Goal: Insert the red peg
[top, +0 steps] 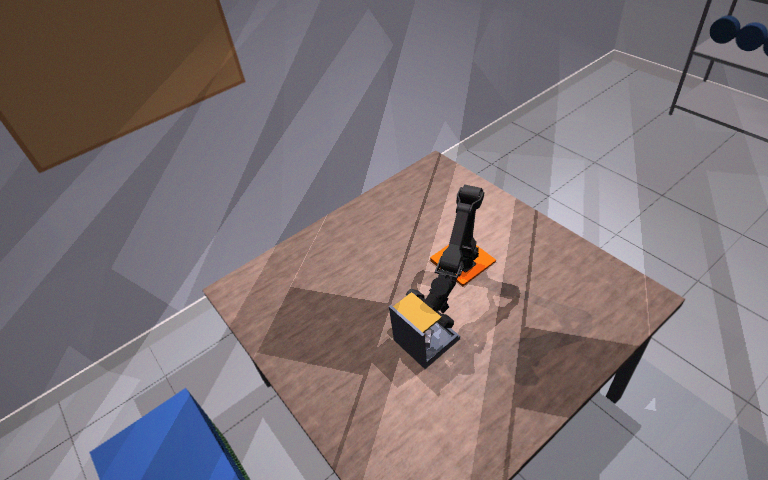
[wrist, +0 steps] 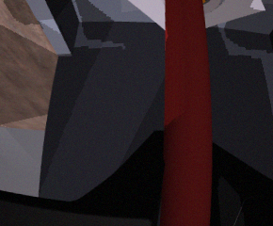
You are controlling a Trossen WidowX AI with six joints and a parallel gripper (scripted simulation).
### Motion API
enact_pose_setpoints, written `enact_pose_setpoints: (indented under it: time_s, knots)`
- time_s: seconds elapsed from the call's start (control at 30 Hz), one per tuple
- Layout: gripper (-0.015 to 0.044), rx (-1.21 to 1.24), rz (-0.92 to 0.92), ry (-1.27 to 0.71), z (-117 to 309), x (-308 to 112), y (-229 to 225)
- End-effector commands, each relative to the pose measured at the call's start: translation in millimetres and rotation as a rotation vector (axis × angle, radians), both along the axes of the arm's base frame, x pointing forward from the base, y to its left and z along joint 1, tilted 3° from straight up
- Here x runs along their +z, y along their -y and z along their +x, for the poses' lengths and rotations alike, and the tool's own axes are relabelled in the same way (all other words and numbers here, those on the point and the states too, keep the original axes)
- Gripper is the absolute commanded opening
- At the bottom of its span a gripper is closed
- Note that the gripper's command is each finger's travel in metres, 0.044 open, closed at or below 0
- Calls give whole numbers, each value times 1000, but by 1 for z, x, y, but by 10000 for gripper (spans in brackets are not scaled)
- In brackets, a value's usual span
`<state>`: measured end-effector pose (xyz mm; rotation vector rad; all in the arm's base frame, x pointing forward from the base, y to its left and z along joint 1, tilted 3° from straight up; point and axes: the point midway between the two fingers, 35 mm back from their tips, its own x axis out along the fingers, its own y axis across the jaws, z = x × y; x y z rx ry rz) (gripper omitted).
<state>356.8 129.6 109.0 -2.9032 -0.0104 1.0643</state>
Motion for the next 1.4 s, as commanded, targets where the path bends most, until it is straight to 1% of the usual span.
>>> enact_pose_setpoints:
  time_s: [0.0,1.0,1.37]
  knots:
    - [0,6,1,5,3,2,-2]
    - [0,6,2,6,11,2,-7]
    - [0,6,2,5,8,-11,-6]
